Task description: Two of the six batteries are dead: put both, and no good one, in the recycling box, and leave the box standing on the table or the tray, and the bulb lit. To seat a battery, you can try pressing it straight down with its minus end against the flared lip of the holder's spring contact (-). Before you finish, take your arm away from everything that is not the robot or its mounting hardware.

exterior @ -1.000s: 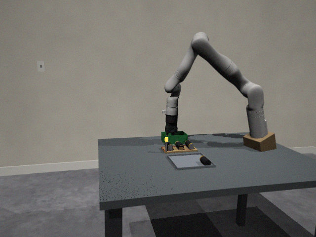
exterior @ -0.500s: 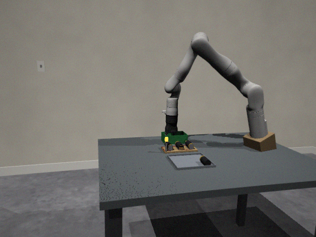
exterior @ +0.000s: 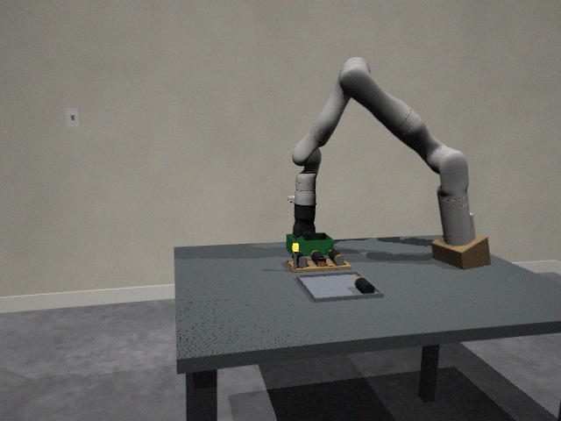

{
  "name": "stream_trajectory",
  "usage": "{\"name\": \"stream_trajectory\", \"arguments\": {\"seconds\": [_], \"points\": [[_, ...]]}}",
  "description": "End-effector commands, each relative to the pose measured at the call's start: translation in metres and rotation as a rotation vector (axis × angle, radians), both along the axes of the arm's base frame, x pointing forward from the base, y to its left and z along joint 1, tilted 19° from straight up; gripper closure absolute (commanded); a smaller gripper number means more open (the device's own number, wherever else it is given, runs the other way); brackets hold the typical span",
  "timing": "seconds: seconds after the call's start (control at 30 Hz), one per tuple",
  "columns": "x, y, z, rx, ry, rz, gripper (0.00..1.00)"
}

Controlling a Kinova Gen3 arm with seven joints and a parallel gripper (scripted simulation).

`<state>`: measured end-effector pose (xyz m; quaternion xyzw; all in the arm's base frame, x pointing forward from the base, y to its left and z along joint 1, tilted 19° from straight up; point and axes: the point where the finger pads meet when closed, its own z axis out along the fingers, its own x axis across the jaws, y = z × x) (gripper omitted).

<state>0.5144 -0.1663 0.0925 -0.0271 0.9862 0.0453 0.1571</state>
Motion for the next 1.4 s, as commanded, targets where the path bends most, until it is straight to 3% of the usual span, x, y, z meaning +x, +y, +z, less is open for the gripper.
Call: {"name": "stream_trajectory", "arguments": {"seconds": [0.0,0.23,0.87,1.37], "points": [[0.0,0.0,0.001,-0.001,-0.002,0.0,0.1],[-0.003,-0.001,0.01,-0.001,-0.002,0.0,0.1],[-0.024,-0.008,0.076,0.0,-0.002,0.0,0.1],[-0.026,-0.009,0.081,-0.001,-0.002,0.0,0.1]]}}
